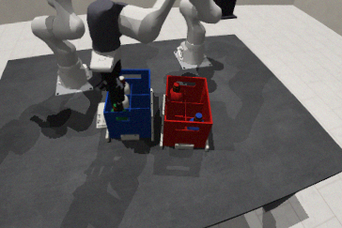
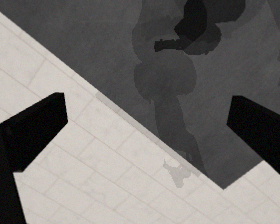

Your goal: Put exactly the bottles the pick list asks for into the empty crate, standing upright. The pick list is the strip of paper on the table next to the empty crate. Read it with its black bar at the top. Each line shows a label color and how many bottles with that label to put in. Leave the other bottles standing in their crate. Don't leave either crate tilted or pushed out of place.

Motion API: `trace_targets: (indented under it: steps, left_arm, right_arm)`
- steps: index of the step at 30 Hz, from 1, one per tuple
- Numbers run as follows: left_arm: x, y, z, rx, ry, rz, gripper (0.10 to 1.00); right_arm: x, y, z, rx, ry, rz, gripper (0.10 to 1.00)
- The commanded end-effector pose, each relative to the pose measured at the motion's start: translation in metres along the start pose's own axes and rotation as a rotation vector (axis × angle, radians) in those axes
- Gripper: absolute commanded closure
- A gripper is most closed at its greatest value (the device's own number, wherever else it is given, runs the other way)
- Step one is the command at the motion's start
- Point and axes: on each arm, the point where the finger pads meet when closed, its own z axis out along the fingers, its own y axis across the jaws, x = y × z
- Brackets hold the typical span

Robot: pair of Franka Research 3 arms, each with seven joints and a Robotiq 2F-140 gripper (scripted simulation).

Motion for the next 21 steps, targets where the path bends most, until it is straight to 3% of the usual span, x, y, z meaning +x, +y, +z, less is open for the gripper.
trace_targets:
  steps: [1,21]
  left_arm:
    - [0.0037,-0.0032,-0.0039,0.006,0.015,-0.004,0.999]
    - [0.0039,-0.0033,0.0051,0.006,0.015,-0.004,0.999]
  right_arm:
    - [0.0011,0.0004,0.0004,0.0,0.004,0.004,0.098]
    - [0.0011,0.0004,0.0004,0.0,0.004,0.004,0.098]
